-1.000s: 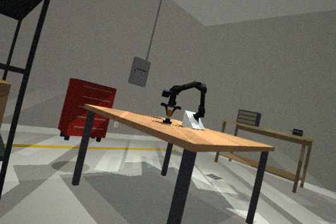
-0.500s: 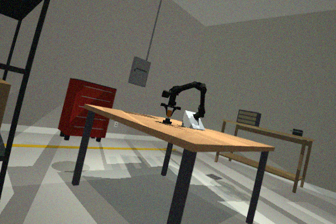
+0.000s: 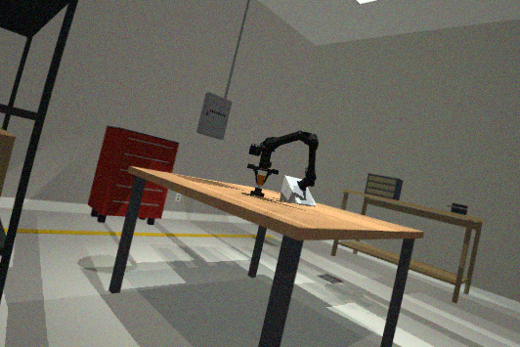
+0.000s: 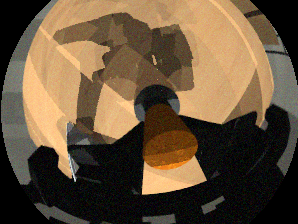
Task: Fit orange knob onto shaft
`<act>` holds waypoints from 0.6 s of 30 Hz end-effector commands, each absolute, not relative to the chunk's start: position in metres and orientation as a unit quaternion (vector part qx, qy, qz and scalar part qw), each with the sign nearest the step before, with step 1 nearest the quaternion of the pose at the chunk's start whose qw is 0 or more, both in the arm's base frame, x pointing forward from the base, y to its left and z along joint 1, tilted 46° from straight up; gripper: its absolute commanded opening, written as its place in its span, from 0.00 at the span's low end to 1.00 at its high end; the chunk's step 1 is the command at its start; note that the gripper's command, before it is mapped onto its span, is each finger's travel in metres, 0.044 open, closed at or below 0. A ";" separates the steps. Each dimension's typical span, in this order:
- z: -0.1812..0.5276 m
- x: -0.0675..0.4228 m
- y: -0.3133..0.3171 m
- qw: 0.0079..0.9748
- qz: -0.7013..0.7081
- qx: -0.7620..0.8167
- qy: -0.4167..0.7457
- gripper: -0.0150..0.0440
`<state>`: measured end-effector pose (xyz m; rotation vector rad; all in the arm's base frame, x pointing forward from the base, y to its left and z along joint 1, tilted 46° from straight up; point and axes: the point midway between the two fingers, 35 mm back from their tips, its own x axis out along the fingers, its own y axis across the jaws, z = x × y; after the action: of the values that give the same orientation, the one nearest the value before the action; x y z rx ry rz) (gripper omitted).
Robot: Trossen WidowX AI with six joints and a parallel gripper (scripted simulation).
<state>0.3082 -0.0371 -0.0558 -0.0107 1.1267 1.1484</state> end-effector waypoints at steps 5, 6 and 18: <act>-0.057 0.309 -0.037 0.695 0.514 -0.008 0.503 0.25; -0.057 0.309 -0.037 0.695 0.515 -0.008 0.503 0.25; -0.058 0.307 -0.036 0.695 0.515 -0.008 0.503 0.25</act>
<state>0.3064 -0.0357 -0.0585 -0.0142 1.1251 1.1490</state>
